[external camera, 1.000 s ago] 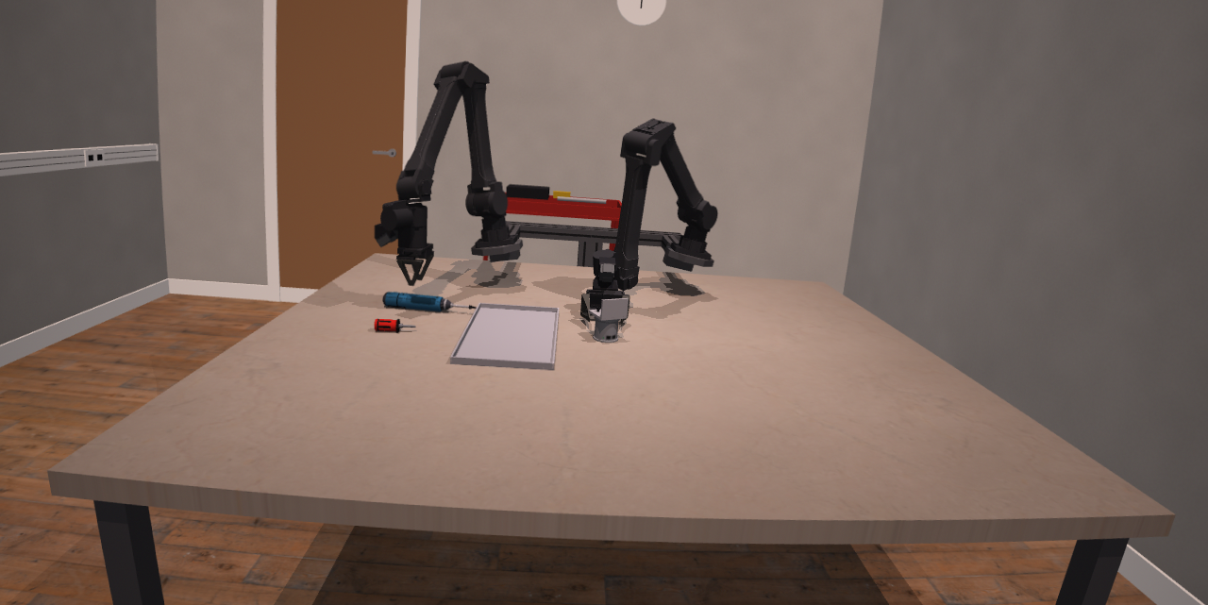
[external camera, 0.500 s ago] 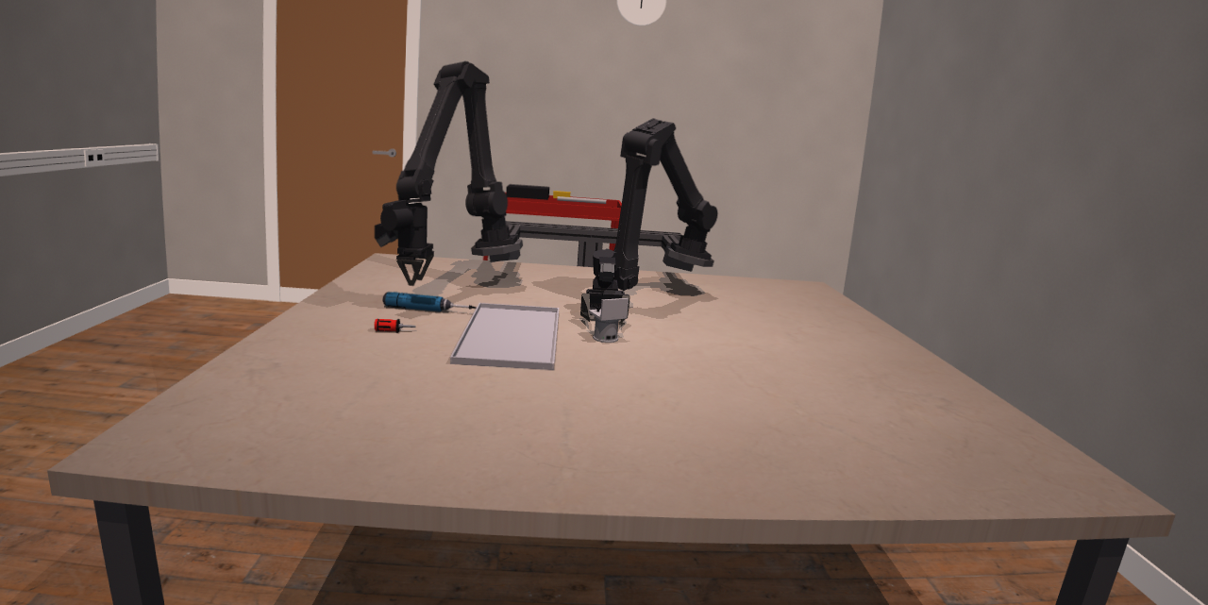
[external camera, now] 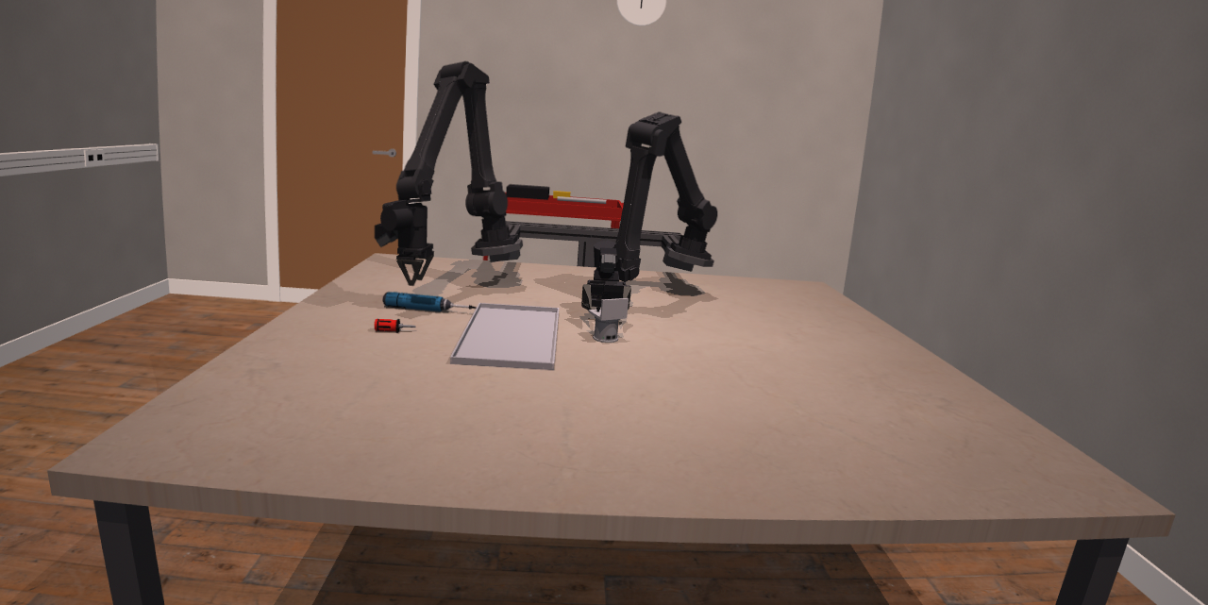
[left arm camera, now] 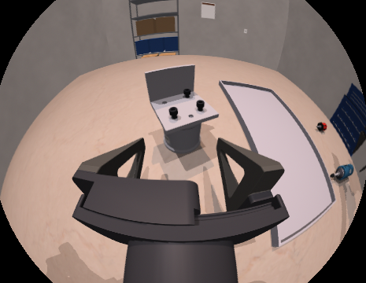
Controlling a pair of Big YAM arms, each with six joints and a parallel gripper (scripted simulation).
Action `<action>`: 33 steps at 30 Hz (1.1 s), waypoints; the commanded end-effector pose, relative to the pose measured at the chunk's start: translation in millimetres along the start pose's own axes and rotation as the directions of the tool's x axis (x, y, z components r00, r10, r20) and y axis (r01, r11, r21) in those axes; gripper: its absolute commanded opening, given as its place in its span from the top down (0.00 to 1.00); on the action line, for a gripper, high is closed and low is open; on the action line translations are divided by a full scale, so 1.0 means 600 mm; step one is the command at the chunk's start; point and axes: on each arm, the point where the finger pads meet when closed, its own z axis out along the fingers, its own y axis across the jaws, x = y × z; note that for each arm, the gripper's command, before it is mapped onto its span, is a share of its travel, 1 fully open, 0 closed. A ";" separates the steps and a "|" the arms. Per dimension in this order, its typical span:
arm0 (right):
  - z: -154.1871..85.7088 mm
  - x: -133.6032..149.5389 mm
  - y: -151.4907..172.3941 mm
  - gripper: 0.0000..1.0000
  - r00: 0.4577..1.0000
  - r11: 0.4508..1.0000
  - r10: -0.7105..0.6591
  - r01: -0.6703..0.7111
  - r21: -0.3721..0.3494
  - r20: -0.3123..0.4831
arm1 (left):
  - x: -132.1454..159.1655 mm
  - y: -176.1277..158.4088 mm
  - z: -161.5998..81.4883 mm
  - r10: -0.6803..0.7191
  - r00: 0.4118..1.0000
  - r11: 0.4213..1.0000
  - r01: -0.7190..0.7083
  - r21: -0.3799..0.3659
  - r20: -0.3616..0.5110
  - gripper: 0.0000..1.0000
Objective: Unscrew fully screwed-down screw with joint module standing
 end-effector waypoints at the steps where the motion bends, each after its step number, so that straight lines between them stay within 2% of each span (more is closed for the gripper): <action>1: -0.010 -0.009 0.019 0.35 1.000 1.000 0.006 -0.006 -0.023 0.012 | -0.034 -0.011 -0.006 -0.026 1.000 1.000 0.026 0.010 0.018 0.14; 5: -0.010 -0.009 0.019 0.35 1.000 1.000 0.006 -0.006 -0.023 0.012 | -0.039 -0.012 0.001 -0.034 0.999 0.999 0.034 0.006 0.024 0.14; 17: -0.010 -0.009 0.019 0.35 1.000 1.000 0.006 -0.006 -0.023 0.012 | -0.081 -0.010 -0.021 -0.026 1.000 1.000 0.026 0.011 0.018 0.14; 22: -0.010 -0.009 0.019 0.35 1.000 1.000 0.006 -0.006 -0.023 0.012 | -0.087 -0.013 -0.014 -0.034 0.999 0.999 0.034 0.009 0.024 0.14; 33: -0.010 -0.009 0.019 0.35 1.000 1.000 0.006 -0.006 -0.023 0.012 | -0.125 -0.009 -0.034 -0.026 0.999 1.000 0.026 0.011 0.018 0.14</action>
